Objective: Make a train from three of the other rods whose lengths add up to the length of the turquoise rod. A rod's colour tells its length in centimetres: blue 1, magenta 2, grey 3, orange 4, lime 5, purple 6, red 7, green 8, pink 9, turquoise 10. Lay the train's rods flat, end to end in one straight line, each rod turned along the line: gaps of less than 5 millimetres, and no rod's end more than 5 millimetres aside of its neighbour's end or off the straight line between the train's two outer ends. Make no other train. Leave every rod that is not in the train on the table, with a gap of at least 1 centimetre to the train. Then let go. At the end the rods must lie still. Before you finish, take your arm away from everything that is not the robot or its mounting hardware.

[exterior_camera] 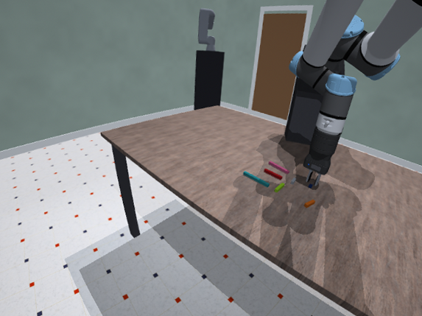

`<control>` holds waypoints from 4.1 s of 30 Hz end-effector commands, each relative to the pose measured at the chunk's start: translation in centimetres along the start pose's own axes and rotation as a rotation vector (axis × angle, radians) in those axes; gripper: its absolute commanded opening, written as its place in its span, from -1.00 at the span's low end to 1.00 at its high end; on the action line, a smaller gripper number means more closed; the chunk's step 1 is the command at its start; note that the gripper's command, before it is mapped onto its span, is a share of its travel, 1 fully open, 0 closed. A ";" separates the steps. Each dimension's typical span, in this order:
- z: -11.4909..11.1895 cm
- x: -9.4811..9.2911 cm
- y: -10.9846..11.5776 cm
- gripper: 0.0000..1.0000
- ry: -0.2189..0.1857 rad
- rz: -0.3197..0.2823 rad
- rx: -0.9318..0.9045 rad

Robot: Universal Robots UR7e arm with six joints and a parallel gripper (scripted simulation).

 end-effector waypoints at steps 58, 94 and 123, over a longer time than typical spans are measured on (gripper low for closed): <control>0.0 -1.1 0.0 0.07 0.000 -0.001 0.000; 0.0 -1.8 0.0 0.07 0.000 -0.001 0.000; 0.0 -1.8 0.0 -0.52 0.000 -0.001 0.000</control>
Point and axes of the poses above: the point where the finger pads meet when closed, its own x axis back along the fingers, its own z axis across the jaws, y = z × x, the point moved 4 cm from there along x, back along the fingers, and after that the axes turned 13 degrees about -x, right-handed, at the moved point
